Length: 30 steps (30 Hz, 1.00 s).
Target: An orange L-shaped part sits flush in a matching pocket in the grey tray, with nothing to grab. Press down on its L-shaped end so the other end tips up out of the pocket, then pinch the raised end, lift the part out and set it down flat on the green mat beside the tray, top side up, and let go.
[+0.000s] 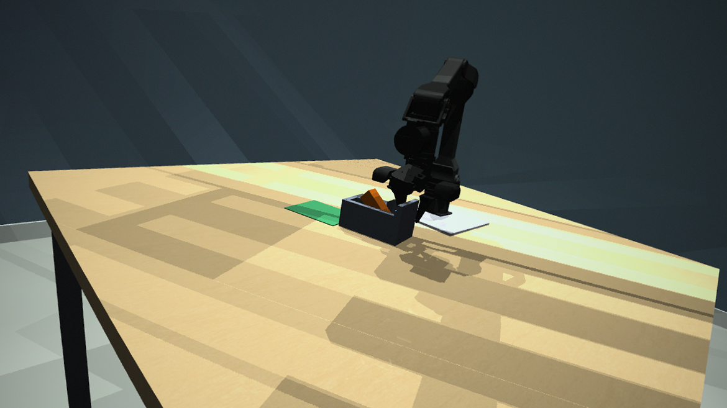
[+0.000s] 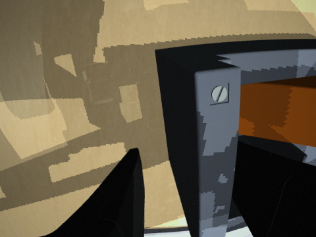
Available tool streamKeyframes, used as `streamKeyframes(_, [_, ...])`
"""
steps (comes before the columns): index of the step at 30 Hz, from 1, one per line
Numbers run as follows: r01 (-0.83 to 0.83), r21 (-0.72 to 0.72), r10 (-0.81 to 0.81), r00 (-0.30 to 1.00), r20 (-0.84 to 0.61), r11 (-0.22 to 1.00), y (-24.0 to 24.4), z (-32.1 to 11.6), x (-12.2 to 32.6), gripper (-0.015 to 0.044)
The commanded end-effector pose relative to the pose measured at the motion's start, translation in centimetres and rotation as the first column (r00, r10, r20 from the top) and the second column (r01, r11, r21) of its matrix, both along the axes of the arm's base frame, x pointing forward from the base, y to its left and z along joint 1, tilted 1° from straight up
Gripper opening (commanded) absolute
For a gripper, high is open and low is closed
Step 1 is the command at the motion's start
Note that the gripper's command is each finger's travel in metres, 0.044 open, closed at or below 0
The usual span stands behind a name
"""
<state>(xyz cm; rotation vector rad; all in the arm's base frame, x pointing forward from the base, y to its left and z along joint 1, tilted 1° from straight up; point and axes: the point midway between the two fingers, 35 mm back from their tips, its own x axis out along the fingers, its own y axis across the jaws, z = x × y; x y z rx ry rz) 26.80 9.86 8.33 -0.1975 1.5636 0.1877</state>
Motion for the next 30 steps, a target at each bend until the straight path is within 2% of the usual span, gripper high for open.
streamKeyframes(1, [0.004,0.005,-0.004,1.000,0.019,1.000,0.0,2.8,0.7,0.0180])
streamKeyframes(7, [0.004,0.004,-0.004,1.000,0.019,1.000,-0.9,9.2,0.5,0.0180])
streamKeyframes(30, [0.009,0.007,-0.009,1.000,0.022,1.000,-0.9,9.0,0.4,0.0180])
